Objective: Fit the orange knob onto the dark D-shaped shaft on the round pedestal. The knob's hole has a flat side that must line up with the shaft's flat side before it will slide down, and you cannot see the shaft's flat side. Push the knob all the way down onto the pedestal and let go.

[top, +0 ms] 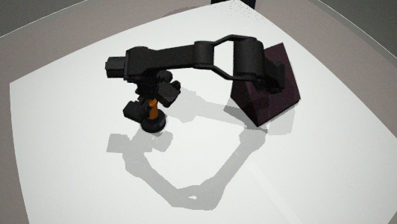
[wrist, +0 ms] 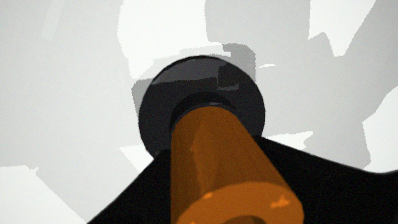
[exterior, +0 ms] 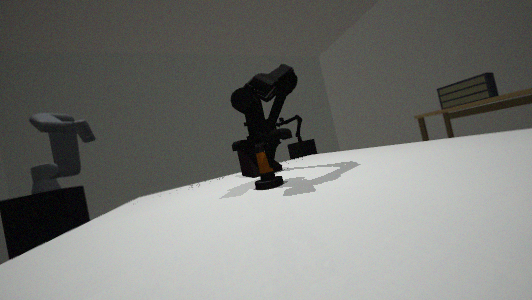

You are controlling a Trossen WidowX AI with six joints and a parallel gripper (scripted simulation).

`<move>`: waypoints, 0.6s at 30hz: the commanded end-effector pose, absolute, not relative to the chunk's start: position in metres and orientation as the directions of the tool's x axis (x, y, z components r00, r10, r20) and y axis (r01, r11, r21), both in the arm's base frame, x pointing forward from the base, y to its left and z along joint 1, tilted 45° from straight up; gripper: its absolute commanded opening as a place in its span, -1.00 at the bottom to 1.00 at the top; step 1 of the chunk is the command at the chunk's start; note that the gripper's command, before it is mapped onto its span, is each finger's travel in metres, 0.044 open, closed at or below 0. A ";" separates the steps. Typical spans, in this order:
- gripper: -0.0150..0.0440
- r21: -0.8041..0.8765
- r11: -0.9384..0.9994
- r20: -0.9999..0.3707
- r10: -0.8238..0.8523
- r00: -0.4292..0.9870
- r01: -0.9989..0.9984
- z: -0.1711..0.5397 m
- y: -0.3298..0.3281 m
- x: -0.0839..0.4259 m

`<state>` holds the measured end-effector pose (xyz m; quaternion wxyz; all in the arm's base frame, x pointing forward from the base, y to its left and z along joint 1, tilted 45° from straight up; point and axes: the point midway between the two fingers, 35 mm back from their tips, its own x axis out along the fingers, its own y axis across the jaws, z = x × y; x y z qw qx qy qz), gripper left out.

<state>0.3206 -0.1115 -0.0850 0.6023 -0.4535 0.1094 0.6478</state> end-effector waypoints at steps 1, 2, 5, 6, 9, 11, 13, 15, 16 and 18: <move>0.31 -0.405 -0.251 -0.719 0.681 0.137 -0.879 -0.085 -0.112 0.321; 0.40 -0.405 -0.251 -0.719 0.681 0.137 -0.879 -0.085 -0.112 0.321; 0.67 -0.405 -0.251 -0.719 0.681 0.137 -0.879 -0.085 -0.112 0.321; 0.75 -0.405 -0.251 -0.719 0.681 0.137 -0.879 -0.085 -0.112 0.321; 1.00 -0.405 -0.251 -0.719 0.681 0.137 -0.879 -0.085 -0.112 0.321; 1.00 -0.405 -0.251 -0.719 0.681 0.137 -0.879 -0.085 -0.112 0.321; 1.00 -0.405 -0.251 -0.719 0.681 0.137 -0.879 -0.085 -0.112 0.321; 1.00 -0.405 -0.251 -0.719 0.681 0.137 -0.879 -0.085 -0.112 0.321; 1.00 -0.405 -0.251 -0.720 0.681 0.137 -0.879 -0.083 -0.114 0.321; 1.00 -0.403 -0.251 -0.722 0.678 0.137 -0.880 -0.066 -0.133 0.319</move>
